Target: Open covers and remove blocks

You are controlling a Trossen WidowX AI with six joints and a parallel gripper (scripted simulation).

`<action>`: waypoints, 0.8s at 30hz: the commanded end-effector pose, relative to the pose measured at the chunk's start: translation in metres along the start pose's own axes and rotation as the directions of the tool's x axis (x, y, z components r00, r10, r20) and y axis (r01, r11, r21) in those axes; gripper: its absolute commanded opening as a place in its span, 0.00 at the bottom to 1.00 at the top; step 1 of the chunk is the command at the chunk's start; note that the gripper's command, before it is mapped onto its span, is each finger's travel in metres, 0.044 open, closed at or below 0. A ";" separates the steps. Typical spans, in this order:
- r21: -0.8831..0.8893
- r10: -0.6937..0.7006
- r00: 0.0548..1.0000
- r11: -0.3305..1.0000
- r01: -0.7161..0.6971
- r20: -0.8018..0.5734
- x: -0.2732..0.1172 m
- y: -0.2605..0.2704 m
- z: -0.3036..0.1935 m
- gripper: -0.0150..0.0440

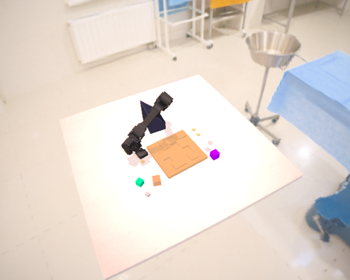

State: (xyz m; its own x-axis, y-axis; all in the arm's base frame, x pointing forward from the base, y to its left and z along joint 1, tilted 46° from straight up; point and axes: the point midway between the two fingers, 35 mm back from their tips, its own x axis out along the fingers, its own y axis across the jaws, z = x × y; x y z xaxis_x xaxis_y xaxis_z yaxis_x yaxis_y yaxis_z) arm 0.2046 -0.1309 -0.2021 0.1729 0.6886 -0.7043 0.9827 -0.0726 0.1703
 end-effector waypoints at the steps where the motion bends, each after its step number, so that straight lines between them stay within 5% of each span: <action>1: -0.001 -0.001 1.000 1.000 0.001 0.000 0.000 0.000 0.000 0.61; 10: -0.001 -0.001 1.000 1.000 0.001 0.001 -0.002 0.000 0.000 1.00; 24: 0.003 0.000 1.000 1.000 0.000 0.005 -0.045 0.001 0.002 1.00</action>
State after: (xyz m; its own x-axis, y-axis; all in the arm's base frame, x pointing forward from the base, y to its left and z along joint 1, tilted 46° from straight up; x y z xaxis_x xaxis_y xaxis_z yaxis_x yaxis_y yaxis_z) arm 0.1995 -0.1568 -0.1776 0.1742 0.6880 -0.7045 0.9831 -0.0799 0.1650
